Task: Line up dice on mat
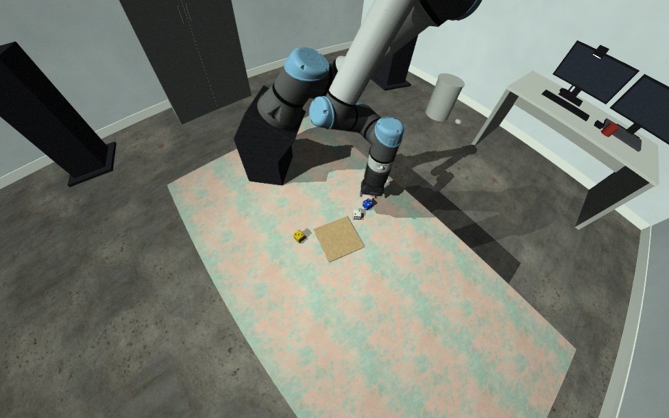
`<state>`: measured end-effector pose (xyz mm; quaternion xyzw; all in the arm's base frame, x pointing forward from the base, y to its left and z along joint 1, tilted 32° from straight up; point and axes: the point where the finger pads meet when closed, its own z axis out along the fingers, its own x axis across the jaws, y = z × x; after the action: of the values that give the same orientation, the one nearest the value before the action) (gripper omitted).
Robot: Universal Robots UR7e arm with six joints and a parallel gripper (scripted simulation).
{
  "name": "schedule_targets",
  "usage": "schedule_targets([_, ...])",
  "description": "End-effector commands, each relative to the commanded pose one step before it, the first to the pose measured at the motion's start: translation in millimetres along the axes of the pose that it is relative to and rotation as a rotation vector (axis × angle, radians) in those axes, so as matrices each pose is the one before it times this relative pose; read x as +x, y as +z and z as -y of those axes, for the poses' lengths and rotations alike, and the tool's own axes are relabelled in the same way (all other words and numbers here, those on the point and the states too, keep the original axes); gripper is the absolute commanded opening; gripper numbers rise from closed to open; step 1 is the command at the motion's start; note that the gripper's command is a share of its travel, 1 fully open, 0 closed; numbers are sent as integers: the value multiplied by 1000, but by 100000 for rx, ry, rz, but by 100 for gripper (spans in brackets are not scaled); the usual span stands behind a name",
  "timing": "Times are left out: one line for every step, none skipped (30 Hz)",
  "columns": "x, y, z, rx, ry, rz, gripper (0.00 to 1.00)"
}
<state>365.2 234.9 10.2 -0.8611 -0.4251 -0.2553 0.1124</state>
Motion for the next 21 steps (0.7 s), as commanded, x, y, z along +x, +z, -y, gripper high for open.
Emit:
schedule_targets([246,-10726,-148,-80,-48,-73,100])
schedule_targets([-7,-2513,12,0,0,0,100])
schedule_targets([7,-2543,-12,0,0,0,100])
schedule_targets([-8,-2564,15,0,0,0,100])
schedule_targets([8,-2580,-15,0,0,0,100])
schedule_targets([-6,-2586,10,0,0,0,100])
schedule_targets([5,-2588,-9,0,0,0,100])
schedule_targets([-3,-2579,5,0,0,0,100])
schedule_targets([2,-2566,-4,0,0,0,100])
schedule_targets([-1,-2544,1,0,0,0,100])
schedule_targets([0,-2516,1,0,0,0,100])
schedule_targets([0,0,0,0,0,0,100])
schedule_targets([0,0,0,0,0,0,100])
schedule_targets([1,-2481,-3,0,0,0,100])
schedule_targets([-2,-2439,4,0,0,0,100])
schedule_targets([2,-2393,-4,0,0,0,100])
schedule_targets([-2,-2337,4,0,0,0,100])
schedule_targets([1,-2279,-3,0,0,0,100])
schedule_targets([0,-2213,0,0,0,0,100])
schedule_targets([-1,-2141,3,0,0,0,100])
schedule_targets([2,-2067,-6,0,0,0,100])
